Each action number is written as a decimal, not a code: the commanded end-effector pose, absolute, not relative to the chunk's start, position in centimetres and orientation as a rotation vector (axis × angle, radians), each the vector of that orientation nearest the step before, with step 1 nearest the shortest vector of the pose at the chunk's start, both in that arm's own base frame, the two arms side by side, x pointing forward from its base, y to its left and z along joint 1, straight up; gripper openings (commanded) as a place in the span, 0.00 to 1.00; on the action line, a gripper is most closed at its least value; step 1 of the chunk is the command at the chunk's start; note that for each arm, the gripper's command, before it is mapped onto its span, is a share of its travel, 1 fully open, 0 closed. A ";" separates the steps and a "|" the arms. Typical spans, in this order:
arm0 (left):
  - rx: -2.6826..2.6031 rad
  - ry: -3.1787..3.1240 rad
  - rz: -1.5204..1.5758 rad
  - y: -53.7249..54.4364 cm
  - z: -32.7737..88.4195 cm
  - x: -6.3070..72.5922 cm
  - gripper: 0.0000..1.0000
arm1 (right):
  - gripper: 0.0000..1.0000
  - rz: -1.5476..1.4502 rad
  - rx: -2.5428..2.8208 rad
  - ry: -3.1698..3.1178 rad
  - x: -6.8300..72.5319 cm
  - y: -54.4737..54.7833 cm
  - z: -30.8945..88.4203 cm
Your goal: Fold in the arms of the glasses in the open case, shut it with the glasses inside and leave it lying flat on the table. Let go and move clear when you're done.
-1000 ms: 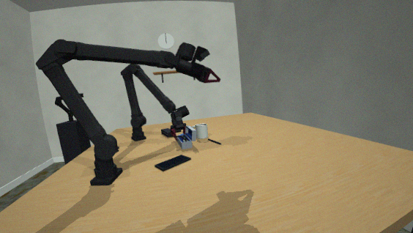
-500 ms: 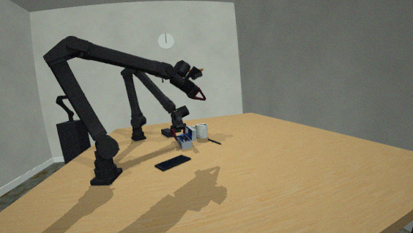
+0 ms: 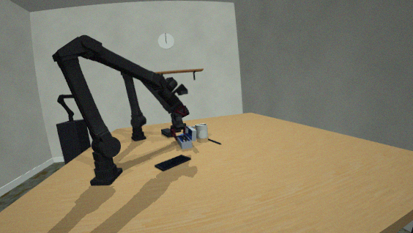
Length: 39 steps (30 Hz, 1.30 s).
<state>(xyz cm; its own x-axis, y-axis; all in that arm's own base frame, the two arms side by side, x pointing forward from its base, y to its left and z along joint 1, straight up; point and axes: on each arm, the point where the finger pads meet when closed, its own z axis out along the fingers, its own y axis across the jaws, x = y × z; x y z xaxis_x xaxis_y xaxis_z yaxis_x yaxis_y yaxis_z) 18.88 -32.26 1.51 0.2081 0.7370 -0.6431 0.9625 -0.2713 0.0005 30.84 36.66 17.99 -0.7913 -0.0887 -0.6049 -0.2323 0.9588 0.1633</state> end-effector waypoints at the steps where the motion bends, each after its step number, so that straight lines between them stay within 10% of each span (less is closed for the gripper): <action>1: 2.083 1.577 -0.754 -31.8 1.8 19.1 0.57 | 0.00 0.266 -0.225 2.545 27.5 37.9 15.6; 39: 2.083 1.577 -0.754 -31.8 1.8 19.1 0.57 | 0.00 0.112 -0.383 2.586 19.7 38.9 11.3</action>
<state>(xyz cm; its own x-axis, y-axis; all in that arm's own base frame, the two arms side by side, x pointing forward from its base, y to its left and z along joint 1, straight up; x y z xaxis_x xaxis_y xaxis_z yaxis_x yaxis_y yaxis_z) 18.88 -32.26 1.51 0.2081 0.7370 -0.6431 0.9625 -0.2713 0.0005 19.06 38.38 11.66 -0.8257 -0.2635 -0.4988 -0.3031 0.9530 -0.0018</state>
